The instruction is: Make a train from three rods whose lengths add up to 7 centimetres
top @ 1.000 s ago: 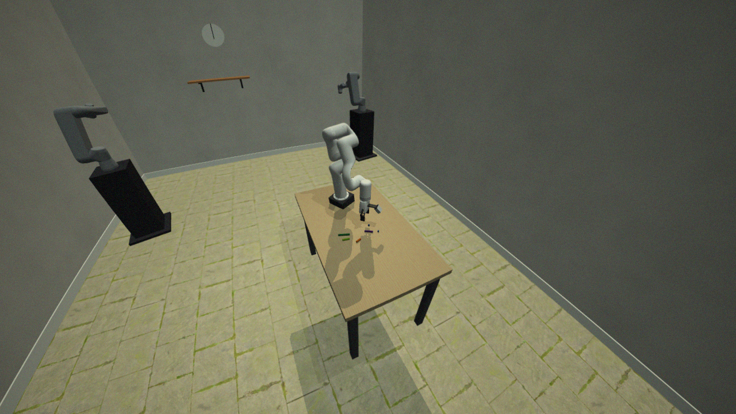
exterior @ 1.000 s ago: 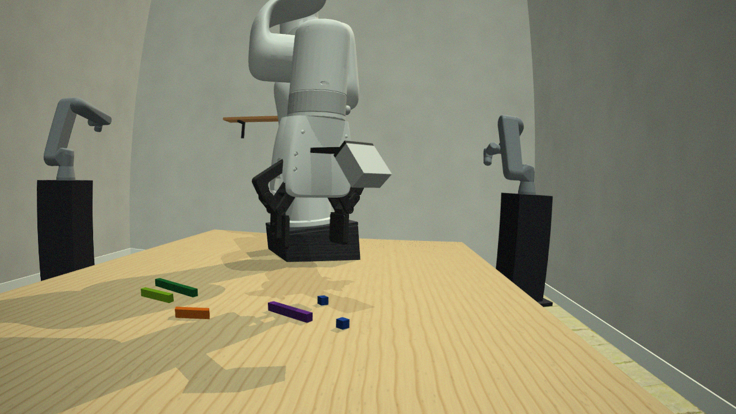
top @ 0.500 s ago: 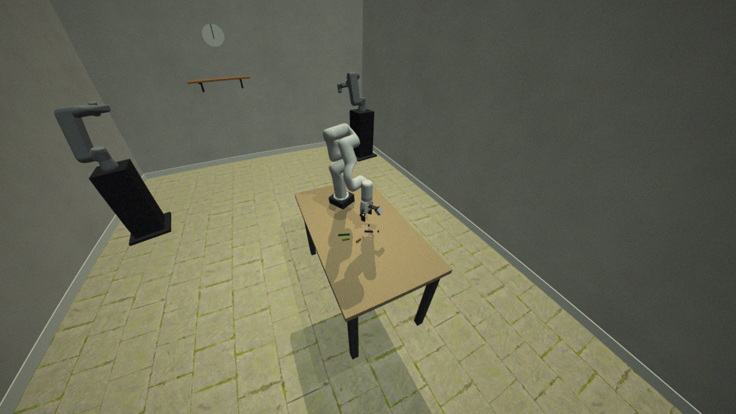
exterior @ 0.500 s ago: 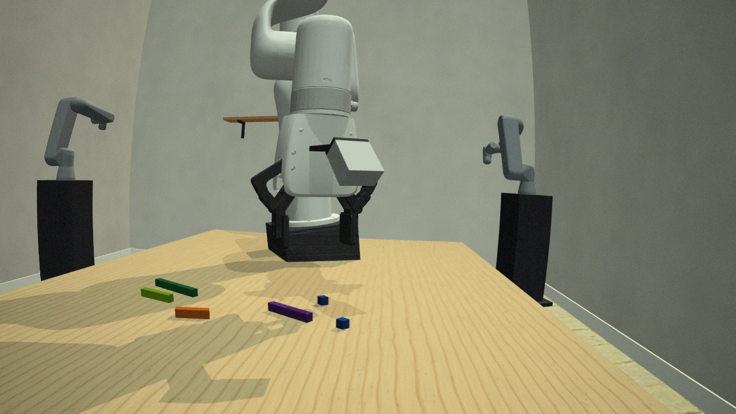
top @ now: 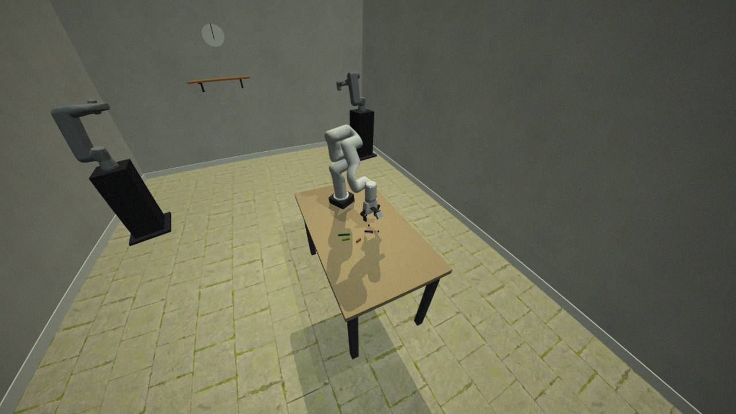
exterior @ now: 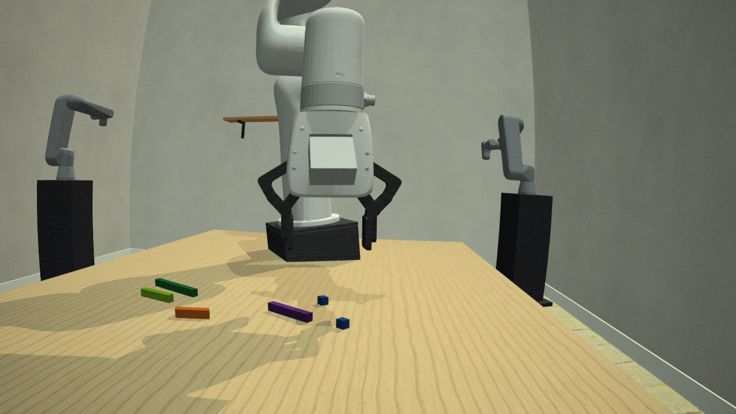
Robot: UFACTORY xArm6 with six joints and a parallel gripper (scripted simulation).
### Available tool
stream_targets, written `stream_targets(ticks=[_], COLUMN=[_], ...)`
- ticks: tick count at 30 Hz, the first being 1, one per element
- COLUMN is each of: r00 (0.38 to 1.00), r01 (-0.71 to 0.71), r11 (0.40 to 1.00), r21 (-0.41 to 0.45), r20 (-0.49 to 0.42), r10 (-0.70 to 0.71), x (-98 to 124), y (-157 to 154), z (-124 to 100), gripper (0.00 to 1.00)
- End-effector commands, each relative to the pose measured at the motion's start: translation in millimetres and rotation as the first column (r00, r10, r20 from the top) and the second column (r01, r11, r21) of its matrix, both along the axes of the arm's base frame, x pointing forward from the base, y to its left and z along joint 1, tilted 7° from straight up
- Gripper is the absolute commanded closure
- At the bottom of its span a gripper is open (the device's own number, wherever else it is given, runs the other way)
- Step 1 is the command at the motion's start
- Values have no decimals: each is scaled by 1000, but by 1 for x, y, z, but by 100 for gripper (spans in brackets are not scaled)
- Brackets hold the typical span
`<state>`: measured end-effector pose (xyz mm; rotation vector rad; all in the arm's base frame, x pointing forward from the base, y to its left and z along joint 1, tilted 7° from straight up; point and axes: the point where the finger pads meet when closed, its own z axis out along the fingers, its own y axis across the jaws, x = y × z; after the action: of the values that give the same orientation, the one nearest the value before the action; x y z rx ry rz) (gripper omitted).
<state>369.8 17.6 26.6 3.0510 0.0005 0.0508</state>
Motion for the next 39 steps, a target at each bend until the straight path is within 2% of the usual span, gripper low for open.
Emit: stream_targets(ticks=[1, 8, 15, 17, 19, 31, 39], r00=[987, 941, 860, 860, 802, 584, 561], r01=[163, 335, 508, 508, 593, 807, 822], r11=[987, 942, 861, 861, 805, 588, 566], r21=[-17, -5, 11, 11, 21, 53, 56], r20=[22, 39, 56, 56, 63, 79, 80], r10=[-162, -335, -508, -508, -593, -808, -824], x=[11, 22, 33, 33, 39, 56, 57], y=[6, 13, 22, 22, 26, 41, 42], z=[1, 0, -1, -1, -1, -3, -4], gripper=[0, 0, 0, 0, 0, 0, 0])
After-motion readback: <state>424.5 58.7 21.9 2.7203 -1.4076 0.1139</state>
